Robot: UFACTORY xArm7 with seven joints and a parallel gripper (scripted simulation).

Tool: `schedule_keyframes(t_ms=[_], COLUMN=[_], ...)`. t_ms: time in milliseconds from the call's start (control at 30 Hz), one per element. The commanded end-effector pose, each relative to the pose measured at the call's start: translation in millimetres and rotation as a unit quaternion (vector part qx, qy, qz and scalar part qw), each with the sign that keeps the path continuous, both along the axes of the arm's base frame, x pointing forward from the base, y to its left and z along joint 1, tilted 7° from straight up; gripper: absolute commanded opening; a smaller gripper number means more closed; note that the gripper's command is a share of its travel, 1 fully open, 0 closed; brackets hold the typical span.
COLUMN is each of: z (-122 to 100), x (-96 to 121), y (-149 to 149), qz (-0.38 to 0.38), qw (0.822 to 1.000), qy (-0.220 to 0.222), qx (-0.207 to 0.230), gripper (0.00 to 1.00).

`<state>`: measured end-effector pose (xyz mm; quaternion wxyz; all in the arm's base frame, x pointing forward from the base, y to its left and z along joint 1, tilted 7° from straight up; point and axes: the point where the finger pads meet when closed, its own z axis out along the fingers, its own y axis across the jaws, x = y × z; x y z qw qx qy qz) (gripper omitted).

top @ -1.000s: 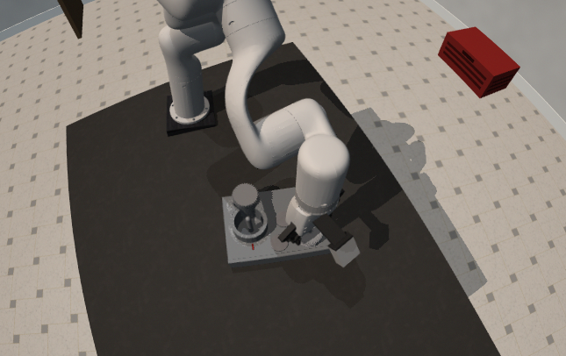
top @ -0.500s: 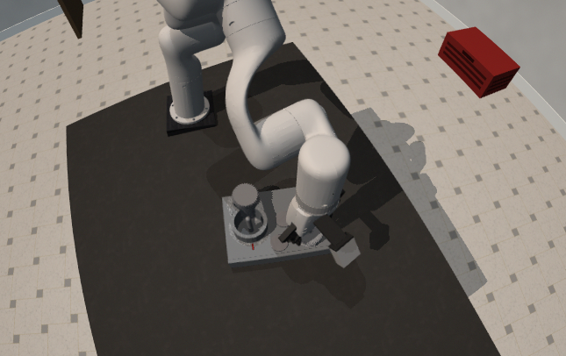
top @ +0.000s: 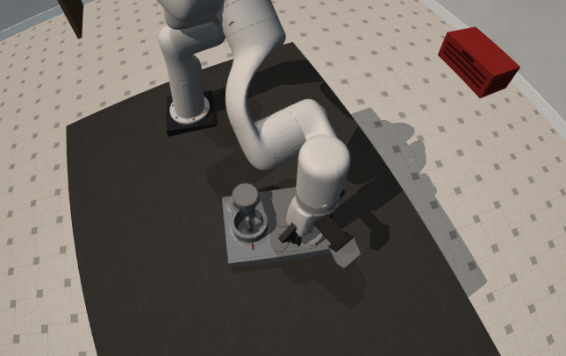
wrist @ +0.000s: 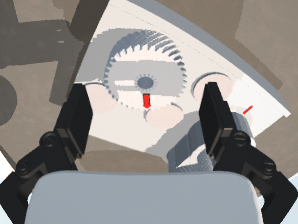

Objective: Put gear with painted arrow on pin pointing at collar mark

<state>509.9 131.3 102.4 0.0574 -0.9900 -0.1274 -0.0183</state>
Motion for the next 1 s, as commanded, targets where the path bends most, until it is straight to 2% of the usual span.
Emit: schedule_keyframes(t_ms=[0, 967], z=[2.0, -6.7], x=[1.6, 1.8], y=[0.0, 1.0], qz=[0.0, 0.0], qw=[1.0, 1.0], qy=[-0.002, -0.002], qx=[0.0, 0.0], gripper=[0.93, 0.93])
